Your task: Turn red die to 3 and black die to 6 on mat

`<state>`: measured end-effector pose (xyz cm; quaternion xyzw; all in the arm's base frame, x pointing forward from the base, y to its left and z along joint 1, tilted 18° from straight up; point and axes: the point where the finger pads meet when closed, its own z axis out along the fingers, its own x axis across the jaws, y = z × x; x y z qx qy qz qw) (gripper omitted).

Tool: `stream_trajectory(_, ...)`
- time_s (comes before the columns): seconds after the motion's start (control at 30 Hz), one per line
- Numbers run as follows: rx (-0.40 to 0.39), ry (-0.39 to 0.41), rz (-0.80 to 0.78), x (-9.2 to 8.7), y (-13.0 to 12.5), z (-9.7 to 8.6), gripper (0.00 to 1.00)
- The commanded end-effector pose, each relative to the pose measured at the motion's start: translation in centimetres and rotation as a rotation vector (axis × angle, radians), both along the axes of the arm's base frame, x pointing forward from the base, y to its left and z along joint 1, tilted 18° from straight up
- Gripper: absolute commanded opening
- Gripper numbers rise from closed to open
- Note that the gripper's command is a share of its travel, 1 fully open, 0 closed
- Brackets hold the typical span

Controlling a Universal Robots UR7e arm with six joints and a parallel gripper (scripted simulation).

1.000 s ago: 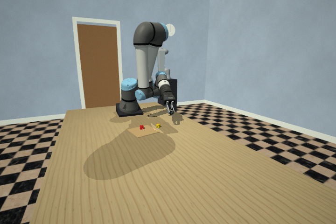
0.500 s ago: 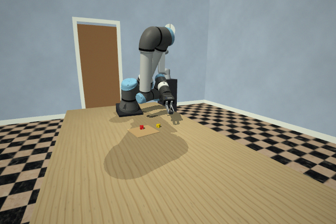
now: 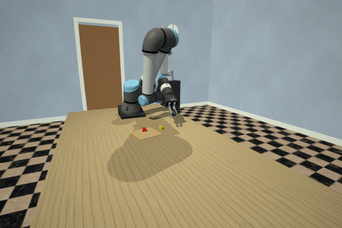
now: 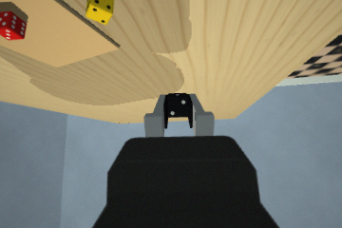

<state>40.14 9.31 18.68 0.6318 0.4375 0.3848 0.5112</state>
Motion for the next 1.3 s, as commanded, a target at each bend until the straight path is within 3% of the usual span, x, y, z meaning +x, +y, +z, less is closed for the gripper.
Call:
stream_trajectory(0.0,-0.001,-0.002,0.001,0.1,0.1,-0.1,0.4)
stream_trajectory(0.5,-0.001,-0.002,0.001,0.8,-0.1,-2.2,0.4)
stream_trajectory(1.0,-0.001,-0.002,0.001,2.0,-0.3,-6.1,0.4)
stream_trajectory(1.27,-0.001,-0.002,0.001,2.2,-0.4,-6.9,0.4)
